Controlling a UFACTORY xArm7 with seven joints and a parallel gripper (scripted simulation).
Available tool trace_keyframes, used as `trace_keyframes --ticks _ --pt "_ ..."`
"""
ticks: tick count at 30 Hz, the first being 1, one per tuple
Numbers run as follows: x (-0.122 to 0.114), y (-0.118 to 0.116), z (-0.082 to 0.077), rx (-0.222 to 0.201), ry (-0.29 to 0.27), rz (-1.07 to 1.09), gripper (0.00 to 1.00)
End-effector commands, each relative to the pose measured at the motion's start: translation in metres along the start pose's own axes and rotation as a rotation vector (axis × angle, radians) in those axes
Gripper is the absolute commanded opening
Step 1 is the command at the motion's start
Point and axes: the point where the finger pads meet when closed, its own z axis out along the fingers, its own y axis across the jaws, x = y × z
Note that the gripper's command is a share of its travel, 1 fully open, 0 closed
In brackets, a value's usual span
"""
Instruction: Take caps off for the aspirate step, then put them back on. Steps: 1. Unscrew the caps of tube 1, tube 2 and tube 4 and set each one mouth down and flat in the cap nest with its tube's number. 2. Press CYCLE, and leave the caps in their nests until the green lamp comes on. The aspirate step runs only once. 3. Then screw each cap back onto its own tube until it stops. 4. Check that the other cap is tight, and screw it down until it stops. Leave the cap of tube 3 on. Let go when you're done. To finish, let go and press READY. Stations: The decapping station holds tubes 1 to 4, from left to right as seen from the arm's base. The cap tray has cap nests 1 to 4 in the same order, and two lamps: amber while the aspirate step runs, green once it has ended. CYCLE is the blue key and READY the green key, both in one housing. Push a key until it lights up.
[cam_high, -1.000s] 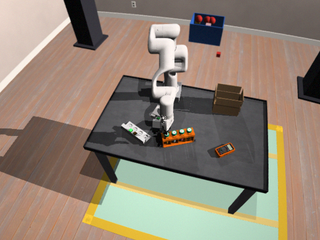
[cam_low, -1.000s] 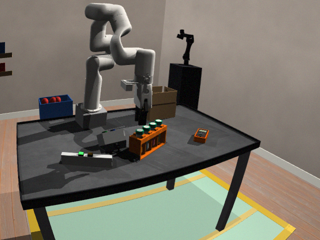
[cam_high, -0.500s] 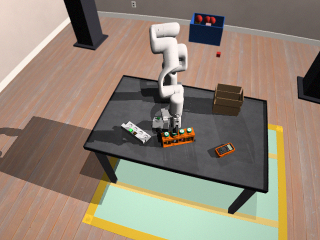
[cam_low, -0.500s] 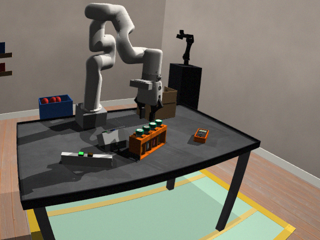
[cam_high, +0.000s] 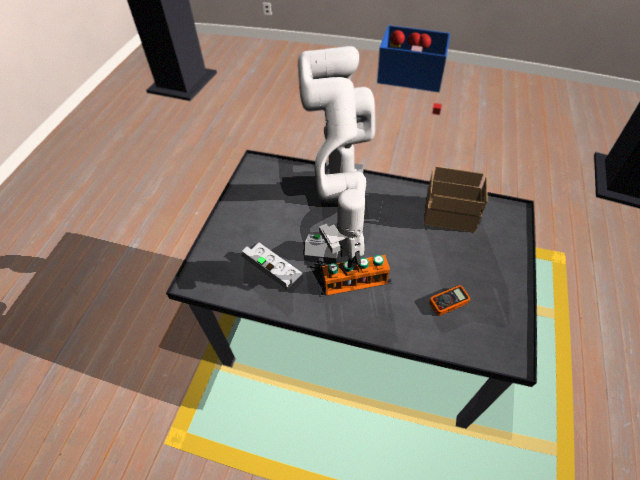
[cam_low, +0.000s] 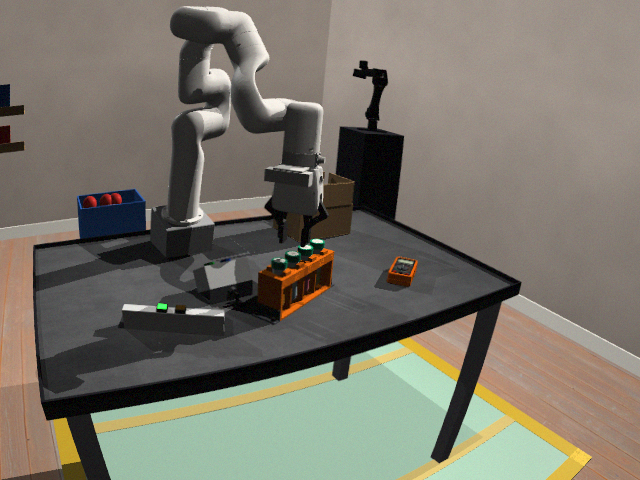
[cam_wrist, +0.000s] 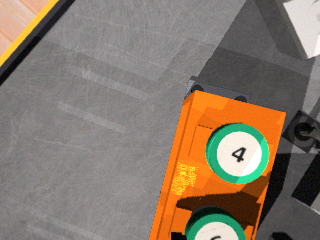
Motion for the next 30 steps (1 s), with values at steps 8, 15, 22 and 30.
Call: trace_keyframes --ticks 8,15,22,30 --pt "0.000 -0.002 0.024 0.004 0.000 -0.002 0.46" --pt "0.000 -0.002 0.024 0.004 0.000 -0.002 0.46" --pt "0.000 -0.002 0.027 0.004 0.000 -0.002 0.46" --pt "0.000 -0.002 0.031 0.004 0.000 -0.002 0.46"
